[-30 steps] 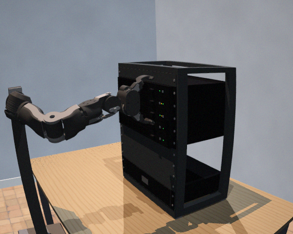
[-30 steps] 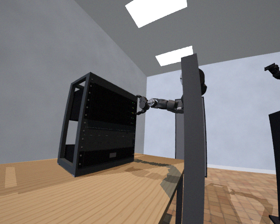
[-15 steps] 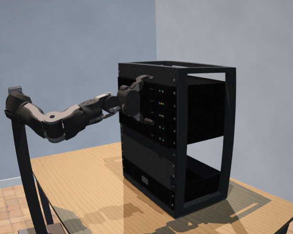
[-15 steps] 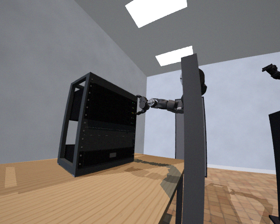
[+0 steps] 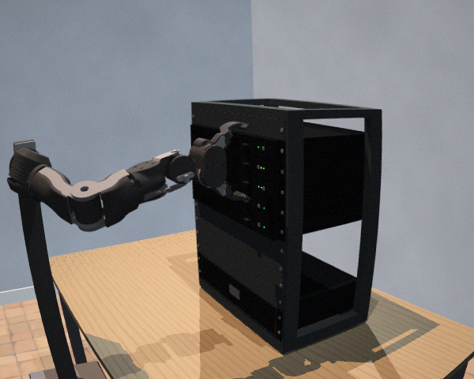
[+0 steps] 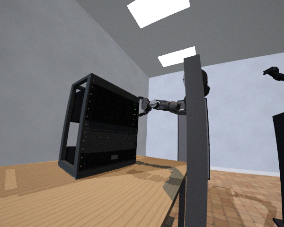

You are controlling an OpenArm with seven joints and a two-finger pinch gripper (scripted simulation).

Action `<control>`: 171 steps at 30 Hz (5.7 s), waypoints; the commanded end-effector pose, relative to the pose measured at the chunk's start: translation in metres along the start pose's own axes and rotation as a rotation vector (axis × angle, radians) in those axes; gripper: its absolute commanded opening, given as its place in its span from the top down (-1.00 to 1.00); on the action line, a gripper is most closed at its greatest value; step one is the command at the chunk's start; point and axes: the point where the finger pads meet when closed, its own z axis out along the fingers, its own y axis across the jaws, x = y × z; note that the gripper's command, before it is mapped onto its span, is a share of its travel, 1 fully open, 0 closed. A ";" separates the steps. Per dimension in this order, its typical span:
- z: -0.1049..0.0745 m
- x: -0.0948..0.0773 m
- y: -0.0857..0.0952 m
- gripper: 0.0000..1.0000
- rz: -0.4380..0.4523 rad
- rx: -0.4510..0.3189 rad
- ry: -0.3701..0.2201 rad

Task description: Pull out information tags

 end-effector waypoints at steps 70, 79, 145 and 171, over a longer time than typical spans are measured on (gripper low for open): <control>-0.001 -0.001 0.046 -1.00 0.001 -0.002 -0.003; -0.001 -0.001 0.046 -1.00 0.001 -0.002 -0.003; -0.002 0.000 0.046 0.80 0.000 -0.005 -0.002; -0.044 0.033 -0.013 0.80 0.000 -0.006 -0.003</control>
